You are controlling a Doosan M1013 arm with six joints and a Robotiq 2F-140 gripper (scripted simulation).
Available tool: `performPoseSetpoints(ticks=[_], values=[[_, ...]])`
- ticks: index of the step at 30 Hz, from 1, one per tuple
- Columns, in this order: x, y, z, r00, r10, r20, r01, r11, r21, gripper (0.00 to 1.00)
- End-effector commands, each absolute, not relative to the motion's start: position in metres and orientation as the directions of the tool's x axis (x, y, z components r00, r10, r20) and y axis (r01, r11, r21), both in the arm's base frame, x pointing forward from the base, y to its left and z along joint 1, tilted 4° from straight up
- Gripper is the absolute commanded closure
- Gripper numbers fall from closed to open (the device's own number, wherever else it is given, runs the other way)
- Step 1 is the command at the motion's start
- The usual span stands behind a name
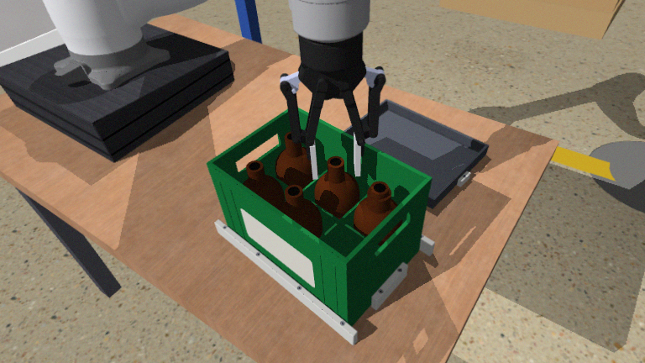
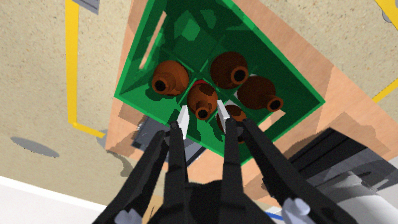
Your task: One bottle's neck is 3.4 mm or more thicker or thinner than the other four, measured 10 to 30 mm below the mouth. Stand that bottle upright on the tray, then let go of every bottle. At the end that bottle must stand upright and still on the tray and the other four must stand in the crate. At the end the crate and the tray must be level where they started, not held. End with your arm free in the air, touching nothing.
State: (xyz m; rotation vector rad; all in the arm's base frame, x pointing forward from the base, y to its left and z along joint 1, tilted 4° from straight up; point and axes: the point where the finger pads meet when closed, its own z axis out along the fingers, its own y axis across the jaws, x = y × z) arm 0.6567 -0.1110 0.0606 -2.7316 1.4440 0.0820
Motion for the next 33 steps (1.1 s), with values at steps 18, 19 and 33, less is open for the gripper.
performPoseSetpoints(ticks=[18, 19, 33], values=[[0.657, -0.112, 0.073, 0.562, -0.824, -0.071, -0.827, -0.563, -0.020, 0.62], [0.657, -0.112, 0.075, 0.562, -0.824, -0.071, -0.827, -0.563, -0.020, 0.62], [0.658, -0.115, 0.115, 0.562, -0.824, -0.071, -0.827, -0.563, -0.020, 0.62]])
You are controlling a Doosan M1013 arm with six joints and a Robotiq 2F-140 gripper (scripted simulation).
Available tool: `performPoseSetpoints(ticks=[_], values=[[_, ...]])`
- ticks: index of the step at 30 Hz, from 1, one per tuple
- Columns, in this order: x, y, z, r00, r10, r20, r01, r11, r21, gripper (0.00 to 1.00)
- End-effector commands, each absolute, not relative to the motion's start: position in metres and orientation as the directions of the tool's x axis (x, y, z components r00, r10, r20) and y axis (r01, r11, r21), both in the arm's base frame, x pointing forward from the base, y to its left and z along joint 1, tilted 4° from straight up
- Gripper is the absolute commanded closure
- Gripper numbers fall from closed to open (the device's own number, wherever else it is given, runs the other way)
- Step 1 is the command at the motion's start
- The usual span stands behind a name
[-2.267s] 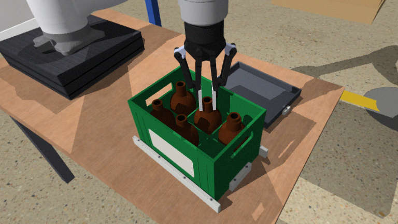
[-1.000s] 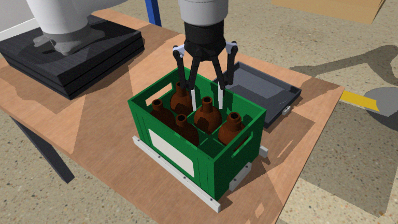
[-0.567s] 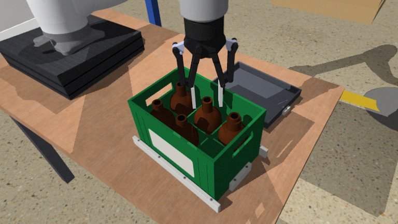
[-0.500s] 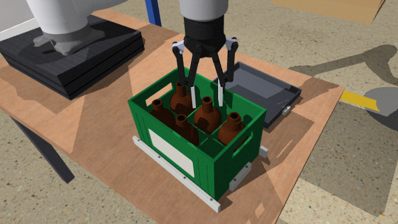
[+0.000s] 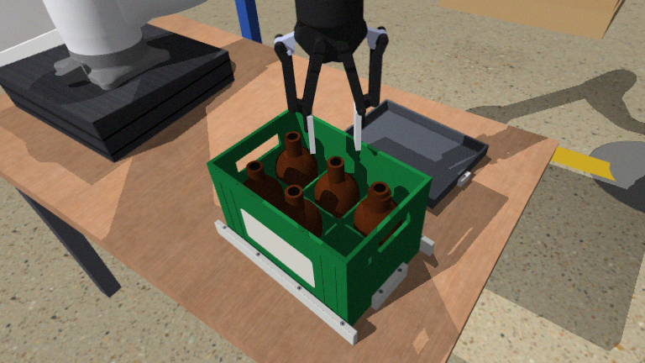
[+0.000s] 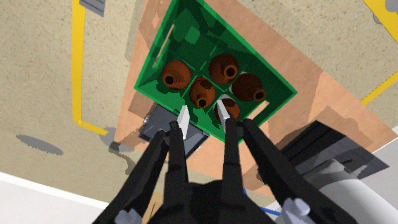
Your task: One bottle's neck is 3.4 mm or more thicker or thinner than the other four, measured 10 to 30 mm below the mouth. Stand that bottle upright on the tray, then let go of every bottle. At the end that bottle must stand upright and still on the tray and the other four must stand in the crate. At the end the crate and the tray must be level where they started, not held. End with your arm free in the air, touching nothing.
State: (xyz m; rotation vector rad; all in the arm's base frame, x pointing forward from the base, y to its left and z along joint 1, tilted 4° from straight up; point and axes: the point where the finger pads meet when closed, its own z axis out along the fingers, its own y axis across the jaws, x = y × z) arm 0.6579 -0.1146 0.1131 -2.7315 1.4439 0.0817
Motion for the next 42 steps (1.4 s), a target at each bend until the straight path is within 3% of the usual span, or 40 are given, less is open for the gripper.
performPoseSetpoints(ticks=[1, 21, 22, 42], values=[[0.658, -0.115, 0.119, 0.562, -0.824, -0.071, -0.827, -0.563, -0.020, 0.62], [0.659, -0.117, 0.146, 0.562, -0.824, -0.071, -0.827, -0.563, -0.020, 0.62], [0.659, -0.117, 0.146, 0.562, -0.824, -0.071, -0.827, -0.563, -0.020, 1.00], [0.659, -0.117, 0.146, 0.562, -0.824, -0.071, -0.827, -0.563, -0.020, 1.00]])
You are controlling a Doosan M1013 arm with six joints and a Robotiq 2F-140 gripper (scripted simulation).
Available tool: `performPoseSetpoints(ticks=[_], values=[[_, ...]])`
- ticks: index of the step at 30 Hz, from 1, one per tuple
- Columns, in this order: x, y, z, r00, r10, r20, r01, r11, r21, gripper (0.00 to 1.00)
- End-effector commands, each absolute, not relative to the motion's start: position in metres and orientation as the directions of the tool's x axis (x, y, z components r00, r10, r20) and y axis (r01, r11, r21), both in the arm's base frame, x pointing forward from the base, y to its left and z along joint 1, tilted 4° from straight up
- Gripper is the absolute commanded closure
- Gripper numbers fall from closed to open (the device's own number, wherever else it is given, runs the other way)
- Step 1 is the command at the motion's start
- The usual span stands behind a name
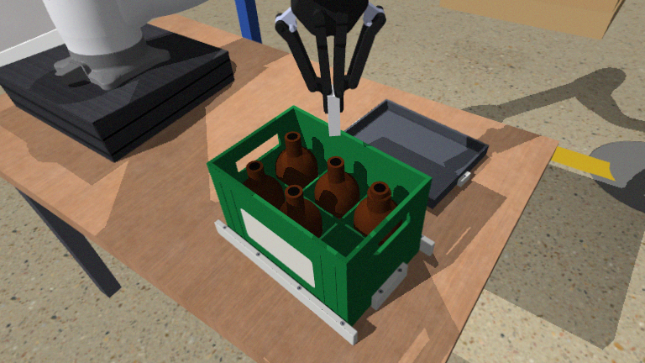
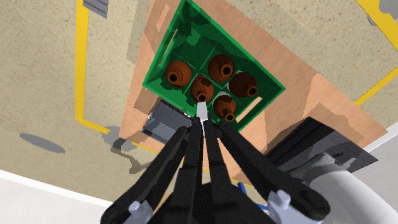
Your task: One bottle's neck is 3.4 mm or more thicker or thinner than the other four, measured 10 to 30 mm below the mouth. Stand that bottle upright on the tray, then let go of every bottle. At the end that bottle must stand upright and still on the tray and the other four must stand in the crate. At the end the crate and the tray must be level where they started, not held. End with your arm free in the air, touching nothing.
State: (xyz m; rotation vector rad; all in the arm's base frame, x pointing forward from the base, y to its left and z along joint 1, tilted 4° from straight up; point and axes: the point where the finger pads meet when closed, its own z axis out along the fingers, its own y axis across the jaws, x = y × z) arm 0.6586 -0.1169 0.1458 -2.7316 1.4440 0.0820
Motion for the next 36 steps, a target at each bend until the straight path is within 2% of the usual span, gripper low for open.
performPoseSetpoints(ticks=[1, 14, 24, 29, 30, 36], values=[[0.659, -0.117, 0.146, 0.562, -0.824, -0.071, -0.827, -0.563, -0.020, 1.00], [0.660, -0.118, 0.146, 0.562, -0.824, -0.071, -0.827, -0.563, -0.020, 1.00], [0.724, -0.211, 0.138, 0.562, -0.824, -0.071, -0.827, -0.563, -0.020, 1.00], [0.726, -0.216, 0.137, 0.562, -0.824, -0.071, -0.827, -0.563, -0.020, 1.00], [0.726, -0.216, 0.137, 0.562, -0.824, -0.071, -0.827, -0.563, -0.020, 0.62], [0.726, -0.216, 0.137, 0.562, -0.824, -0.071, -0.827, -0.563, -0.020, 0.62]])
